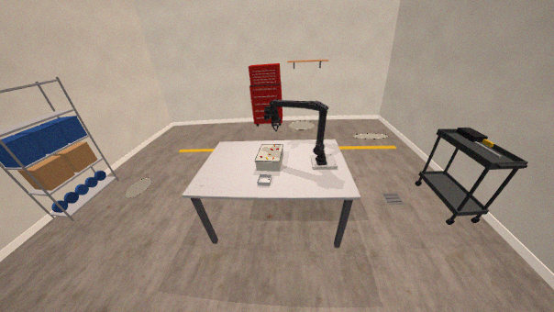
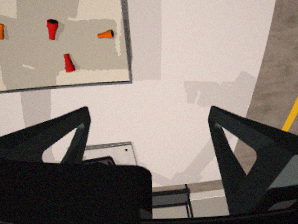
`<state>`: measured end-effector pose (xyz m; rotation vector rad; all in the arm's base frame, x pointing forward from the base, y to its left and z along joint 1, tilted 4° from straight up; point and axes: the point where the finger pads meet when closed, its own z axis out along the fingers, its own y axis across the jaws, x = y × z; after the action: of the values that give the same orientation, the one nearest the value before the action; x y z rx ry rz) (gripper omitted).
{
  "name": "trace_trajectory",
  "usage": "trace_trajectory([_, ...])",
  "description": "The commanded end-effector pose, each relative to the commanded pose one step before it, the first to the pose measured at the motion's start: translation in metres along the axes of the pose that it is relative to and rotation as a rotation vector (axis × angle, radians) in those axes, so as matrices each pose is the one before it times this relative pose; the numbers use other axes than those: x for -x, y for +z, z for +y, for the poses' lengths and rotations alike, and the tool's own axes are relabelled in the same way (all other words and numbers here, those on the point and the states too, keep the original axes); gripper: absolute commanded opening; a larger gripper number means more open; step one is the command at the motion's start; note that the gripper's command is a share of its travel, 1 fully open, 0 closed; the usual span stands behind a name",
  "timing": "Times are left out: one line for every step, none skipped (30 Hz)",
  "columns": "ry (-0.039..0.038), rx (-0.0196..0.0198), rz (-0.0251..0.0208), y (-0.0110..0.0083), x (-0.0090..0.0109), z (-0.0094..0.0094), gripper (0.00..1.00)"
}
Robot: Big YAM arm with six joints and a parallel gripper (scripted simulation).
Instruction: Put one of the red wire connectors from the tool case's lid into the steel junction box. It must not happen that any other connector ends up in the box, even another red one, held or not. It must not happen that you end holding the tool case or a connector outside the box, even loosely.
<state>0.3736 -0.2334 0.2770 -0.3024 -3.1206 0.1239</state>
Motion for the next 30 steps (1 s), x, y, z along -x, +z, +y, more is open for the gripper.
trace_trajectory([-0.16587,-0.00307,-0.02774,-0.01957,0.02300,0.01654,1.00])
trace_trajectory([-0.03585,0.00047,-0.00195,-0.00103,0.00415,0.00623,1.00])
trace_trajectory([-0.03595,0.00042,-0.00195,-0.00103,0.00428,0.00617,1.00])
trace_trajectory([-0.03596,0.00041,-0.00197,-0.00102,0.00441,0.00610,1.00])
trace_trajectory([-0.03593,0.00039,-0.00197,-0.00102,0.00453,0.00602,1.00])
trace_trajectory([-0.03584,0.00033,-0.00196,-0.00101,0.00464,0.00593,1.00])
trace_trajectory([-0.03577,0.00031,-0.00197,-0.00101,0.00475,0.00584,1.00])
trace_trajectory([0.00000,0.00000,0.00000,0.00000,0.00000,0.00000,1.00])
trace_trajectory([0.00000,0.00000,0.00000,0.00000,0.00000,0.00000,1.00])
trace_trajectory([-0.09339,0.00054,-0.00507,-0.00263,0.01251,0.01518,1.00])
trace_trajectory([-0.03063,0.00007,-0.00162,-0.00085,0.00443,0.00471,1.00])
trace_trajectory([-0.03143,0.00012,-0.00171,-0.00087,0.00464,0.00478,1.00])
trace_trajectory([-0.03262,0.00015,-0.00182,-0.00090,0.00491,0.00489,1.00])
trace_trajectory([-0.03348,0.00016,-0.00190,-0.00092,0.00514,0.00495,1.00])
trace_trajectory([-0.03417,0.00017,-0.00196,-0.00093,0.00534,0.00497,1.00])
trace_trajectory([-0.03477,0.00015,-0.00200,-0.00095,0.00554,0.00497,1.00])
trace_trajectory([-0.03524,0.00008,-0.00199,-0.00095,0.00571,0.00493,1.00])
trace_trajectory([-0.03557,0.00005,-0.00201,-0.00096,0.00586,0.00487,1.00])
trace_trajectory([-0.03577,0.00001,-0.00201,-0.00096,0.00599,0.00479,1.00])
trace_trajectory([-0.03588,-0.00004,-0.00199,-0.00096,0.00611,0.00470,1.00])
trace_trajectory([-0.03590,-0.00006,-0.00201,-0.00095,0.00622,0.00459,1.00])
trace_trajectory([-0.03588,-0.00010,-0.00199,-0.00095,0.00631,0.00447,1.00])
trace_trajectory([-0.03582,-0.00013,-0.00199,-0.00094,0.00639,0.00435,1.00])
trace_trajectory([-0.03573,-0.00015,-0.00199,-0.00094,0.00647,0.00423,1.00])
trace_trajectory([0.00000,0.00000,0.00000,0.00000,0.00000,0.00000,1.00])
trace_trajectory([0.00000,0.00000,0.00000,0.00000,0.00000,0.00000,1.00])
trace_trajectory([-0.09092,-0.00064,-0.00489,-0.00239,0.01650,0.01060,1.00])
trace_trajectory([-0.03304,-0.00033,-0.00171,-0.00085,0.00626,0.00350,1.00])
trace_trajectory([-0.03142,-0.00029,-0.00168,-0.00081,0.00604,0.00323,1.00])
trace_trajectory([-0.03252,-0.00028,-0.00180,-0.00083,0.00632,0.00325,1.00])
